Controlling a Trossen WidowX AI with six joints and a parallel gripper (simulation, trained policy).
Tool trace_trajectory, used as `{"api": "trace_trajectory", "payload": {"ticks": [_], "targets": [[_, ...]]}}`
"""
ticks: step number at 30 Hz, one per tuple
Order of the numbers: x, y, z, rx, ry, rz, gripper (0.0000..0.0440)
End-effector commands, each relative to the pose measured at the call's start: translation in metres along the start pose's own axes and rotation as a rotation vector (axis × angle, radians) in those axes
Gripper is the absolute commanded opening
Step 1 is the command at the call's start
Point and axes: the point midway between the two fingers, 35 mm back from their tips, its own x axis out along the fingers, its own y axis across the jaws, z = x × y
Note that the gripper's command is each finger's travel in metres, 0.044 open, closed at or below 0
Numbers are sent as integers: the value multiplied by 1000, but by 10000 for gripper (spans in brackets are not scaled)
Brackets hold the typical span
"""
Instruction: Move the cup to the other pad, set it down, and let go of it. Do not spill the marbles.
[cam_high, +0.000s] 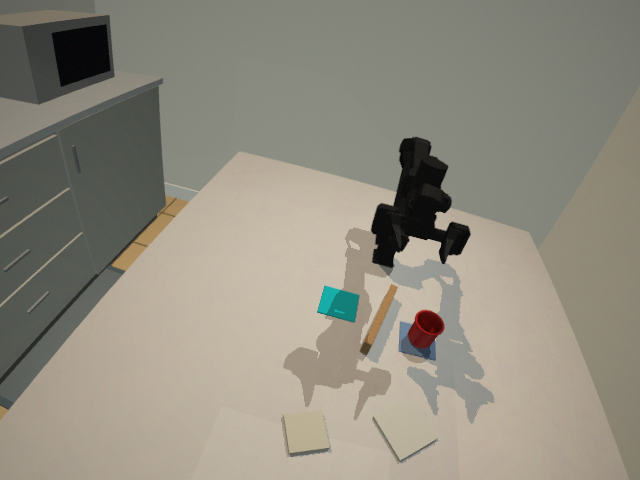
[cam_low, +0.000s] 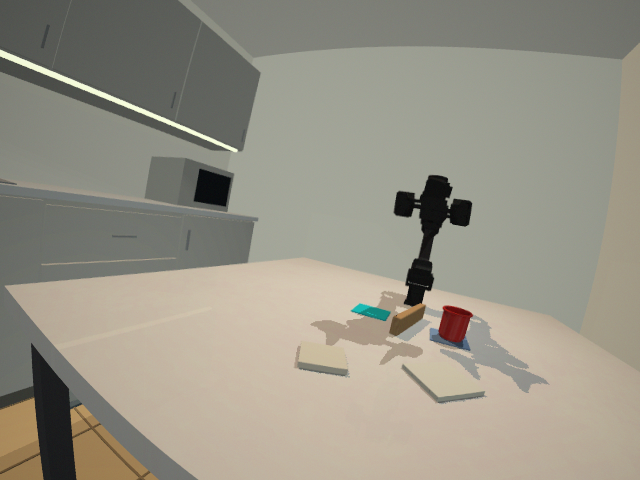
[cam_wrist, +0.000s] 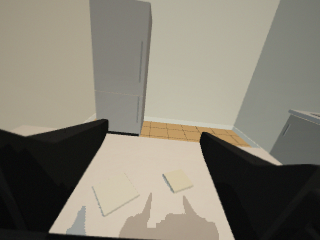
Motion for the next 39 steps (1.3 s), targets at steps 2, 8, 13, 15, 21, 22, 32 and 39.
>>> {"api": "trace_trajectory", "payload": {"ticks": [2, 8, 13, 15, 21, 22, 32, 39], "targets": [[0, 1, 2, -2, 1, 4, 347], [2, 5, 5, 4, 26, 13, 190], [4, 8, 5, 23, 64, 19, 69], [5, 10, 4, 35, 83, 23, 61], [10, 18, 5, 87, 142, 42, 88], [10, 20, 5, 96, 153, 45, 91], [16, 34, 5, 193, 269, 67, 97], [19, 45, 4, 266, 357, 74, 104]]}}
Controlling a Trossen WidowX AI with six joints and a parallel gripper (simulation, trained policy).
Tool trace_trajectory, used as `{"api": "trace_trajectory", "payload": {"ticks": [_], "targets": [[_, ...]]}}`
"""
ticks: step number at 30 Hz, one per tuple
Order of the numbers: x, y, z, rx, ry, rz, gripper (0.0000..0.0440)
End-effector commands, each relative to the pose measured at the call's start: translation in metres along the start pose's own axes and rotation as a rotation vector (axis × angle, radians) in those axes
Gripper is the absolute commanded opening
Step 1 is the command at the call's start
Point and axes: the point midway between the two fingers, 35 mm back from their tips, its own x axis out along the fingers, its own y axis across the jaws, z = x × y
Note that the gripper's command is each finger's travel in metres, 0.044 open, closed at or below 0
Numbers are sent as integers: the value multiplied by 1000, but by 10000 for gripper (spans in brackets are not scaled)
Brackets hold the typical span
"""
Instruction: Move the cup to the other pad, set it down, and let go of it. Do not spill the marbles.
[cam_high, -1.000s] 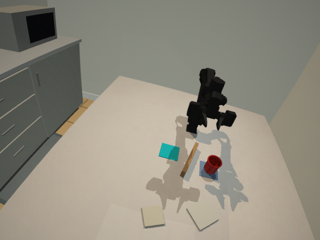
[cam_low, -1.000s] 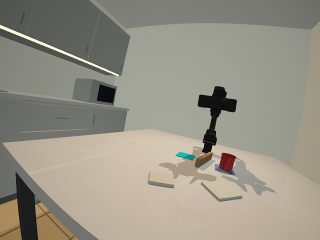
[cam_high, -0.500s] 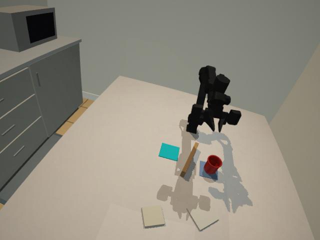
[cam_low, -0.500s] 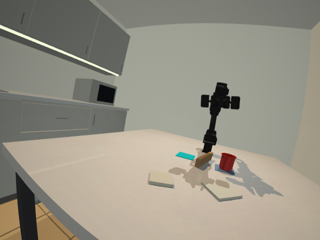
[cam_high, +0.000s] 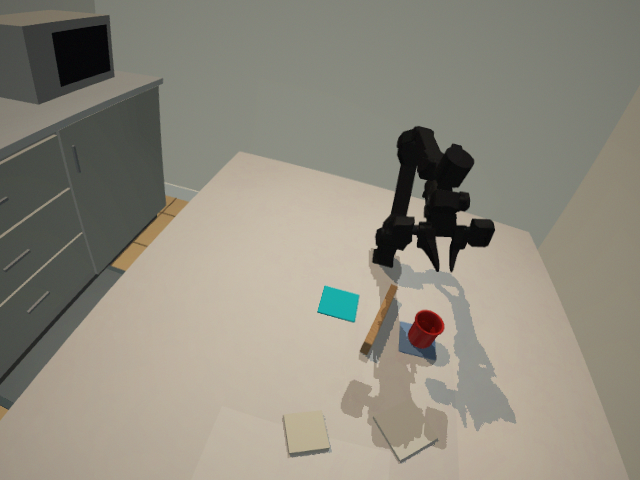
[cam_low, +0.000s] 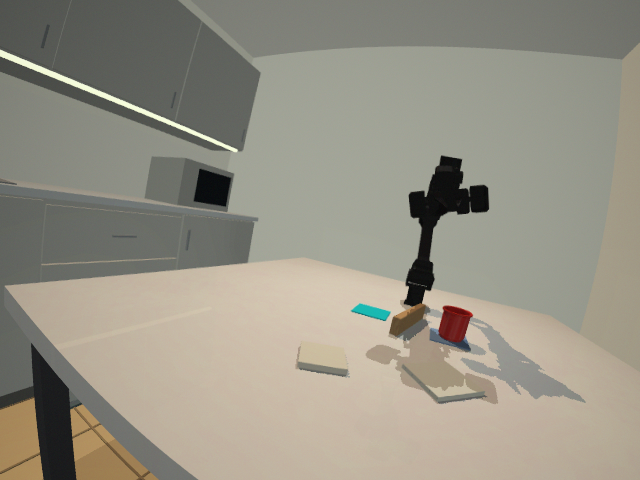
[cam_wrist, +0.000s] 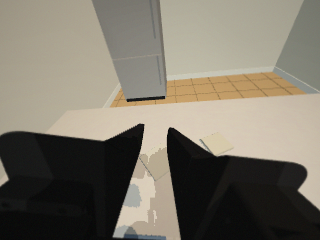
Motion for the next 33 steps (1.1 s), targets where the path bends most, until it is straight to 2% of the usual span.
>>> {"api": "trace_trajectory", "payload": {"ticks": [1, 18, 33], "targets": [[3, 5, -2, 36, 42, 6, 105], [8, 27, -15, 237, 268, -21, 121], [9, 43, -35, 405, 476, -111, 127]]}}
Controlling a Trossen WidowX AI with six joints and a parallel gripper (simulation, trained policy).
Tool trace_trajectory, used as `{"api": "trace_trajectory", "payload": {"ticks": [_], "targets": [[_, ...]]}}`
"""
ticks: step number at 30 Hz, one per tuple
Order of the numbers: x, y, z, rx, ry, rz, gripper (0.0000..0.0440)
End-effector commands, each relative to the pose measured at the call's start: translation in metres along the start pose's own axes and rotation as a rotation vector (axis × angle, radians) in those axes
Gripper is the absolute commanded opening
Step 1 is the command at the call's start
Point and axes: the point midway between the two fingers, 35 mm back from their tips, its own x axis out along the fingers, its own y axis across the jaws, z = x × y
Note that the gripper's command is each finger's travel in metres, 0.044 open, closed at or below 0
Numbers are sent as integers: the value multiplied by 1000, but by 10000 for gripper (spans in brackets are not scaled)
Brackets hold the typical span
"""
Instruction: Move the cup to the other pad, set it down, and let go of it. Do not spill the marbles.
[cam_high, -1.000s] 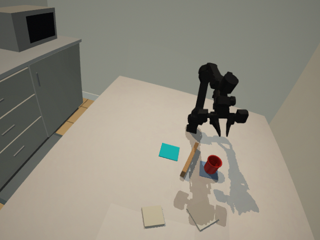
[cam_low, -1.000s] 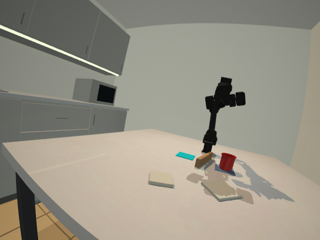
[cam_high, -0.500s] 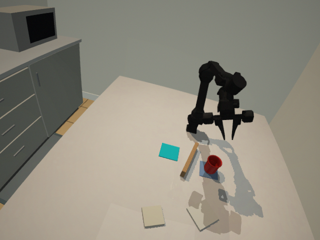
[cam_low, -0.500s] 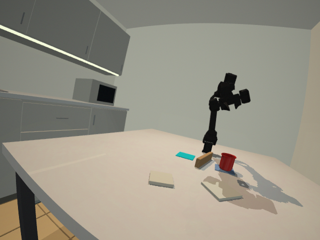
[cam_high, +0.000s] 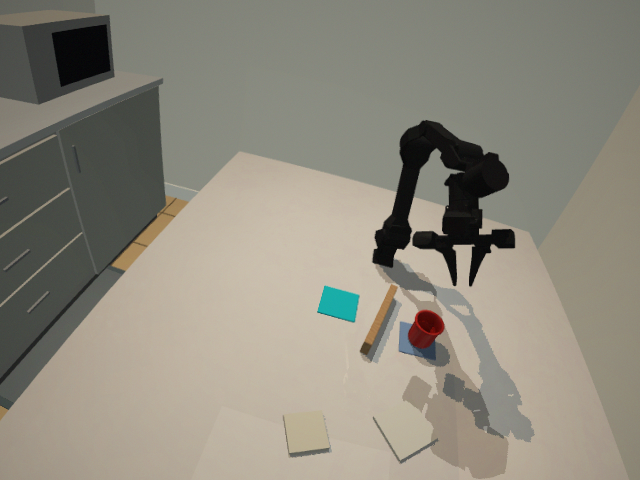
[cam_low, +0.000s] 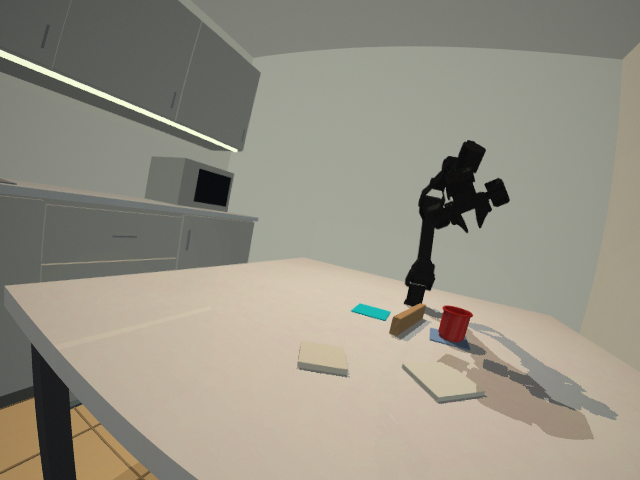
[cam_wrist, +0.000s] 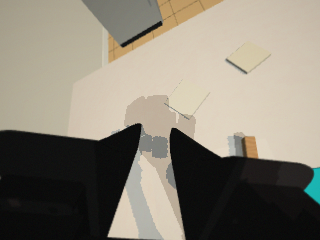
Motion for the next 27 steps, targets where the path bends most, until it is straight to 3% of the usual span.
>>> {"api": "trace_trajectory", "payload": {"ticks": [1, 12, 27], "targets": [[3, 1, -5, 35, 43, -23, 127], [13, -4, -25, 130, 173, -143, 118], [29, -28, -56, 179, 330, -354, 141]]}}
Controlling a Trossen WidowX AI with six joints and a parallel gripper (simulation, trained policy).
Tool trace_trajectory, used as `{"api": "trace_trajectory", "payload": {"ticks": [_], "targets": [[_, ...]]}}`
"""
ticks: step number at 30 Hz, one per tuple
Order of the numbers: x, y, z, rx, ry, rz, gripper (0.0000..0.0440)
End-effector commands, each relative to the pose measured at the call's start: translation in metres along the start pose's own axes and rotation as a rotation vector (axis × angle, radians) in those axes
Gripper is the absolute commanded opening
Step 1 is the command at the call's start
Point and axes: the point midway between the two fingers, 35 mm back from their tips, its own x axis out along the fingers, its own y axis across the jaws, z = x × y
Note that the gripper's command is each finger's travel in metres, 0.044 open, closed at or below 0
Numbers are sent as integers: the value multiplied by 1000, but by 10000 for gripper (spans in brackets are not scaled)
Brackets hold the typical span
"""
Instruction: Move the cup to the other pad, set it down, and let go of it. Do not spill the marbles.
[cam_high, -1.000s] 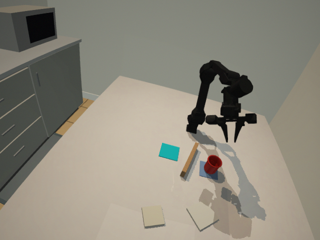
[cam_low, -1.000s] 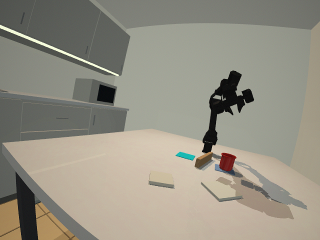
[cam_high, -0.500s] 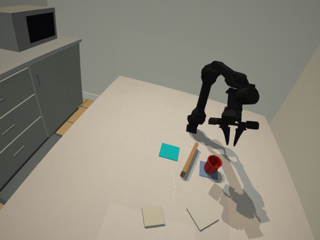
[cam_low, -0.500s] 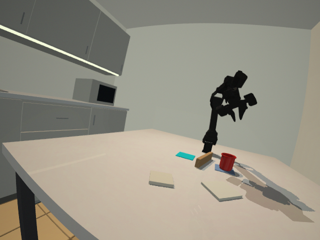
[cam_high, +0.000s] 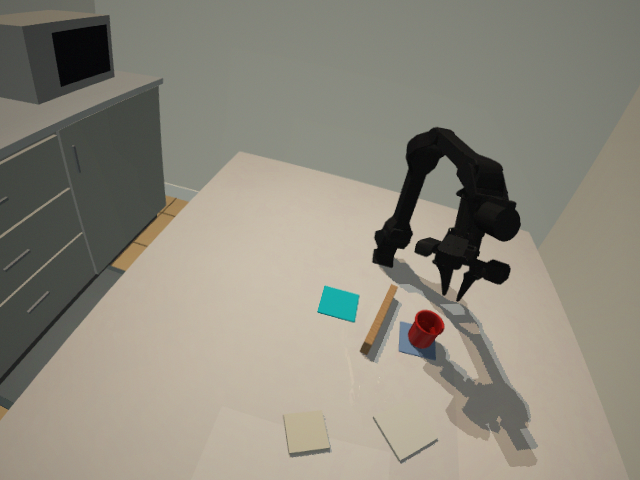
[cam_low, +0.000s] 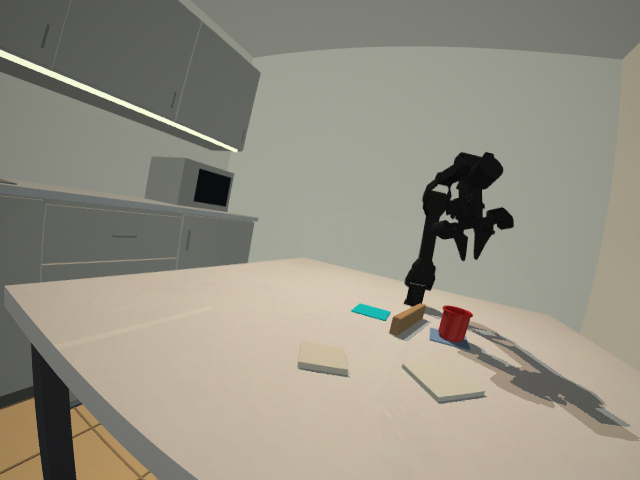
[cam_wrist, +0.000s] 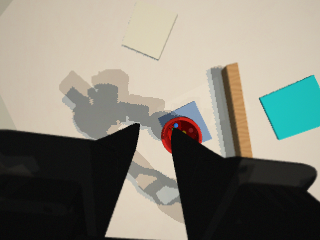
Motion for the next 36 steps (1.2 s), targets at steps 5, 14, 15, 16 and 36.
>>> {"api": "trace_trajectory", "payload": {"ticks": [5, 14, 15, 16, 36], "targets": [[14, -12, -8, 16, 62, -109, 146], [32, -28, -20, 27, 135, -244, 155], [34, -30, -21, 28, 142, -259, 156], [36, -32, -22, 30, 148, -273, 157], [86, -61, -43, 50, 208, -459, 183]]}}
